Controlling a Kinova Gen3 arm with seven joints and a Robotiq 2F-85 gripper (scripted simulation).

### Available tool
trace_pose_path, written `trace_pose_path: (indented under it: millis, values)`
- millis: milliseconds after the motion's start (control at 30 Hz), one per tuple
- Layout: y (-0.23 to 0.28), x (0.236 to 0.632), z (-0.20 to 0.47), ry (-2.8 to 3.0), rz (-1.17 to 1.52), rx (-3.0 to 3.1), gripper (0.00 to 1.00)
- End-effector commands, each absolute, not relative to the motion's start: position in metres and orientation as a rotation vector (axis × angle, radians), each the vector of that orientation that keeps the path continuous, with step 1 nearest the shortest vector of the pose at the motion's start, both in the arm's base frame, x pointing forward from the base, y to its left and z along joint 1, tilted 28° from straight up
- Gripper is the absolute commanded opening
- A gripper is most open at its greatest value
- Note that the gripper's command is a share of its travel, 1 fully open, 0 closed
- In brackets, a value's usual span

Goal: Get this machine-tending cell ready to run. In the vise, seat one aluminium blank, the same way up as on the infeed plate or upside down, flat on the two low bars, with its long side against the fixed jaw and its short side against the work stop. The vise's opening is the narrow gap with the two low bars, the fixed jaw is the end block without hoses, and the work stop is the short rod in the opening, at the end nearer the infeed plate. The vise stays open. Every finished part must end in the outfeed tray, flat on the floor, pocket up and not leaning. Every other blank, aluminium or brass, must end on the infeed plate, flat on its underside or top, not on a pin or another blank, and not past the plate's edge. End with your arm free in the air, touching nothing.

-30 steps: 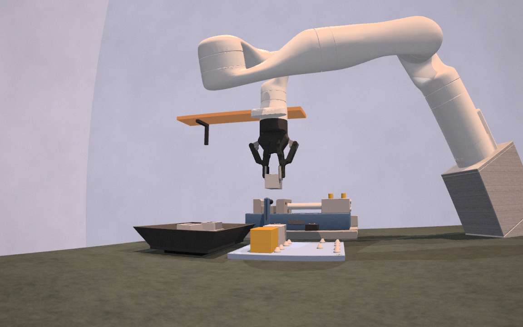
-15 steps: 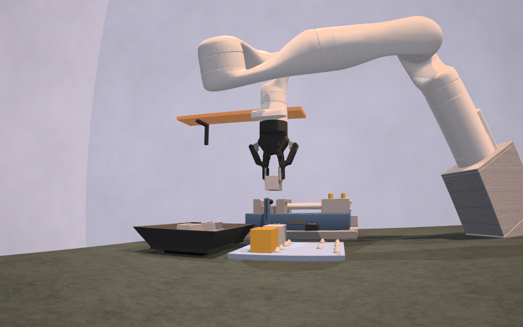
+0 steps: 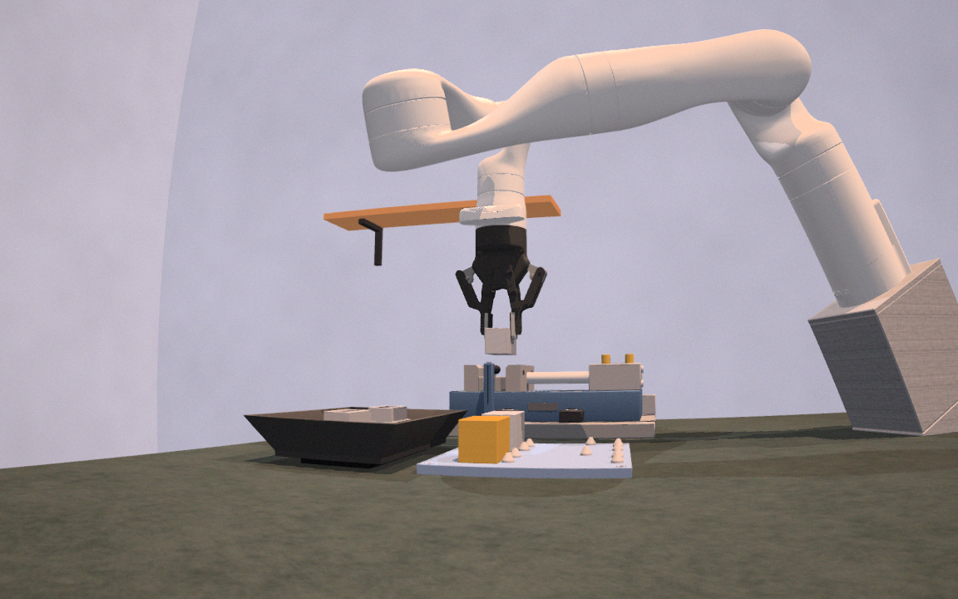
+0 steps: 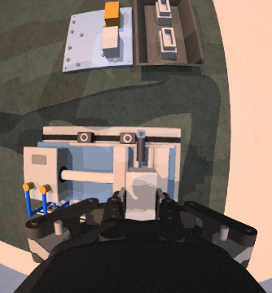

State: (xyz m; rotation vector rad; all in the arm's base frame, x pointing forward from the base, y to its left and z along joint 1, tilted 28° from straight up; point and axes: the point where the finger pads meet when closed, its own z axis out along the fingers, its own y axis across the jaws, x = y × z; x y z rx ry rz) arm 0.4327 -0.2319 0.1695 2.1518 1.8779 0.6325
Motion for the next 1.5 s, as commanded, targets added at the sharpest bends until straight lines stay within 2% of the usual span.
trace_pose_path:
  millis: [0,1467]
  values:
    - [-0.2316,0.4333,0.1680,1.879,0.631,2.152,0.00]
    - [-0.2309,0.4370,0.1611,1.879,0.631,2.152,0.00]
